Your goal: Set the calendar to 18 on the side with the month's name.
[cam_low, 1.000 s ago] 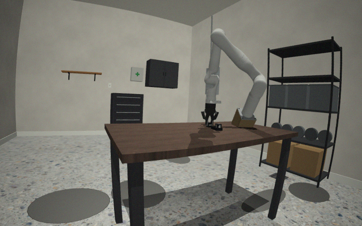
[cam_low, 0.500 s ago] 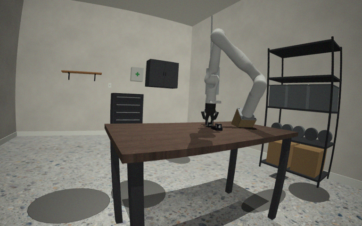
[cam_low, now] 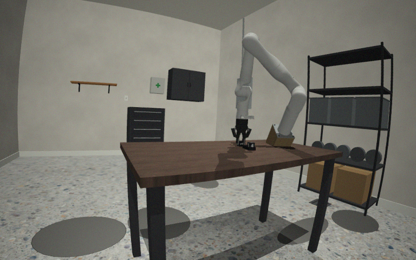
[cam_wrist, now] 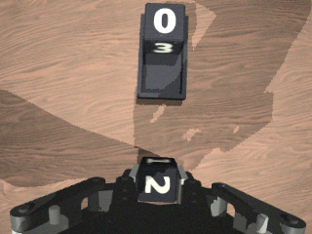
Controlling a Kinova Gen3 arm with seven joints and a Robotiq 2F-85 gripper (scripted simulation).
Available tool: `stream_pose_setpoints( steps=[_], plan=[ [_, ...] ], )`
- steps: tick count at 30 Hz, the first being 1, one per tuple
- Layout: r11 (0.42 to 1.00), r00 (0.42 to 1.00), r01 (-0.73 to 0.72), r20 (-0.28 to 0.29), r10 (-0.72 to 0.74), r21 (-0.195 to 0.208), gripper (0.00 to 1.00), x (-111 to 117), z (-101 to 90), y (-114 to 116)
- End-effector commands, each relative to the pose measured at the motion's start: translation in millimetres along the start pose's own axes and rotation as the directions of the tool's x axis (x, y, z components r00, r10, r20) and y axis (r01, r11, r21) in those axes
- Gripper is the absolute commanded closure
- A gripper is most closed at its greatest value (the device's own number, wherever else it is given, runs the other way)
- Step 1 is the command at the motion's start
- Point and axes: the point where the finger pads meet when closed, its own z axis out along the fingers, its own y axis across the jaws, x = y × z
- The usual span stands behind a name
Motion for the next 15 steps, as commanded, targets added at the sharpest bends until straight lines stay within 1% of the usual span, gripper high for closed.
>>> stream_pose_setpoints(
  steps=[1,5,10,12,15],
  plan=[
    [1.000,1.000,0.000,0.002,0.000,-0.002,0.72,-1,-2.9,1],
    [1.000,1.000,0.000,0.002,0.000,-0.002,0.72,-1,-12.0,1],
    [1.000,1.000,0.000,0.002,0.000,-0.002,0.72,0,-32.3,1],
    [1.000,1.000,0.000,0.002,0.000,-0.002,0.72,0,-32.3,1],
    [1.000,1.000,0.000,0.002,0.000,-0.002,0.72,0,-47.8,1]
  ],
)
